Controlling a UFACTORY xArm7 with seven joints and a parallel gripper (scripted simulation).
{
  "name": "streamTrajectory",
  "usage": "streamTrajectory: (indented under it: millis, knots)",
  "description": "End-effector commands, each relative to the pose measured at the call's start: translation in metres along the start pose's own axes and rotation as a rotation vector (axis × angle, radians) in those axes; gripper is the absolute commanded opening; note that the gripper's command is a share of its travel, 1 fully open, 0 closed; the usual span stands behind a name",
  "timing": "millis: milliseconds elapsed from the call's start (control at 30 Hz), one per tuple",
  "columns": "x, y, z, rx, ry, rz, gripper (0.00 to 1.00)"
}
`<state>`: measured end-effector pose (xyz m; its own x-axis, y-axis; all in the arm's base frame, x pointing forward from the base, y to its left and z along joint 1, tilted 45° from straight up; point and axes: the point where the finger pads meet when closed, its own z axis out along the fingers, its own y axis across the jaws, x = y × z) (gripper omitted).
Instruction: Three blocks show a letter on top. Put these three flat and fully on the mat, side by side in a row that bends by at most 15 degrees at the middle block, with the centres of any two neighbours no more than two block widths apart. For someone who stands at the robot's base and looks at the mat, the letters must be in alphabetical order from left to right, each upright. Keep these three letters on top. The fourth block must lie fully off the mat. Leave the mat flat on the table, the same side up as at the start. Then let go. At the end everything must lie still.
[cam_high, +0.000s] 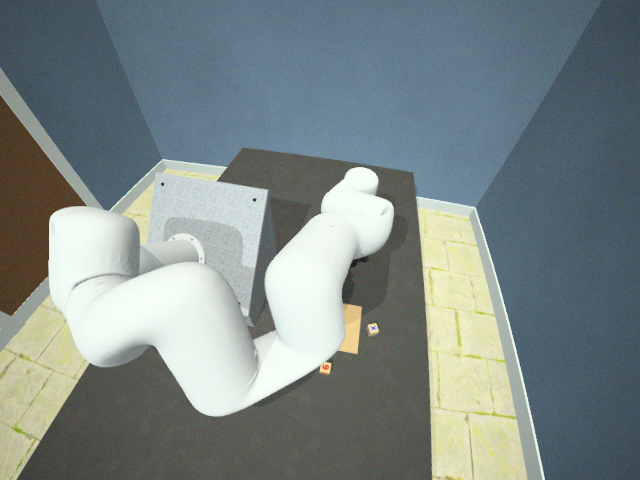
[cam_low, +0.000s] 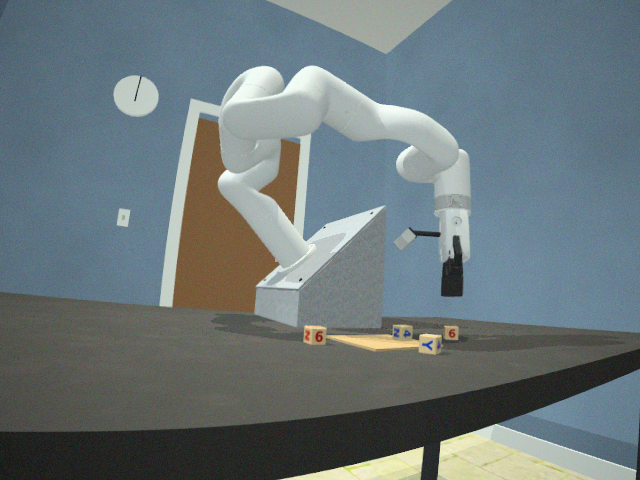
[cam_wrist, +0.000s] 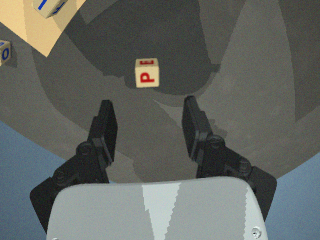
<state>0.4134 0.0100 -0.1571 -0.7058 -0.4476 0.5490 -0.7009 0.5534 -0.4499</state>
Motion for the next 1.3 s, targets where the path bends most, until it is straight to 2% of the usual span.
streamTrajectory:
  millis: [0, 1267]
  knots:
    - [-0.0015, 0.0002, -0.0024, 0.000, -0.005, -0.001, 0.63]
    - [-0.0016, 0.0001, 0.0021, 0.000, -0.005, -0.001, 0.63]
